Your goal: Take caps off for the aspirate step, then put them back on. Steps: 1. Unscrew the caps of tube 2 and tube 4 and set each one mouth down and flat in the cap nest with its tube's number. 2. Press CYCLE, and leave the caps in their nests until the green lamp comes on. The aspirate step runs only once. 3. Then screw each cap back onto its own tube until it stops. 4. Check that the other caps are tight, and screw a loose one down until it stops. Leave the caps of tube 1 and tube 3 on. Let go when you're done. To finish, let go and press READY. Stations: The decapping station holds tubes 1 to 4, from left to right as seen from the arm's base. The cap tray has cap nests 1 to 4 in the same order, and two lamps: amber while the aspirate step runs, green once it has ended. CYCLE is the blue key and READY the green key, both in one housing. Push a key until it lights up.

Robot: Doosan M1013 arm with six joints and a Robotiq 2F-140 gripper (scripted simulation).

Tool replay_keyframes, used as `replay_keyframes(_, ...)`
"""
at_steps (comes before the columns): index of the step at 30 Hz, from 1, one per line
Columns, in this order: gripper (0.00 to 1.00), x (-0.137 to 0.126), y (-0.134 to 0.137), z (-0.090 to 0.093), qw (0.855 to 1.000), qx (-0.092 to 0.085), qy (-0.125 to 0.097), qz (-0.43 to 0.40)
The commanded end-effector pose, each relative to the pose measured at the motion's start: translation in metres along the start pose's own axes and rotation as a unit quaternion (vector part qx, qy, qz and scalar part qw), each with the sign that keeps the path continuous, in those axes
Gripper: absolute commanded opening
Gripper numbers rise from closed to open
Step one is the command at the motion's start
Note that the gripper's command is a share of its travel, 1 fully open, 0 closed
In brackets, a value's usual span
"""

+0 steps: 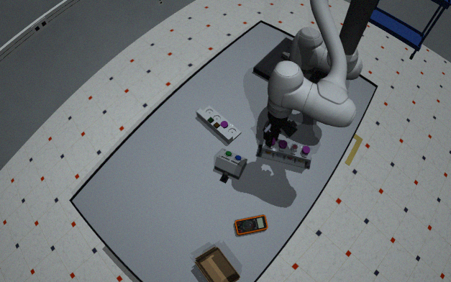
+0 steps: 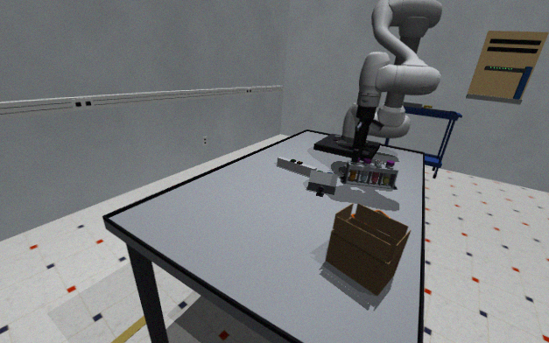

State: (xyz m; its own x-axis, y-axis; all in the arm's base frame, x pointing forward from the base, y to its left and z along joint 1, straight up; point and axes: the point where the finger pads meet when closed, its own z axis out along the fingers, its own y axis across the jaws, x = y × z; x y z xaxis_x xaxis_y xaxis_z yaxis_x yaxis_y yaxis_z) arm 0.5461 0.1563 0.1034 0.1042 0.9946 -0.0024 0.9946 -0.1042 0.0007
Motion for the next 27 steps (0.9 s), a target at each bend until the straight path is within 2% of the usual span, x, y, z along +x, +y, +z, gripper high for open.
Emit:
replay_keyframes(1, 0.3, 0.0002, 0.0004, -0.0006, 1.0, 0.0, 0.0, 0.0)
replay_keyframes(2, 0.3, 0.0002, 0.0004, -0.0006, 1.0, 0.0, 0.0, 0.0)
replay_keyframes(8, 0.3, 0.0003, 0.0003, -0.0006, 0.989, 0.0, 0.0, -0.149)
replay_keyframes(12, 0.3, 0.0003, 0.0003, -0.0007, 0.969, 0.0, 0.0, -0.247)
replay_keyframes(16, 0.3, 0.0003, 0.0003, -0.0007, 0.939, 0.0, 0.0, -0.343)
replay_keyframes(18, 0.3, 0.0003, 0.0003, -0.0007, 0.939, 0.0, 0.0, -0.343)
replay_keyframes(21, 0.3, 0.0003, 0.0003, -0.0006, 0.911, 0.0, 0.0, -0.412)
replay_keyframes(25, 0.3, 0.0003, 0.0003, -0.0007, 0.866, 0.0, 0.0, -0.5)
replay_keyframes(27, 0.3, 0.0003, 0.0003, -0.0007, 0.866, 0.0, 0.0, -0.5)
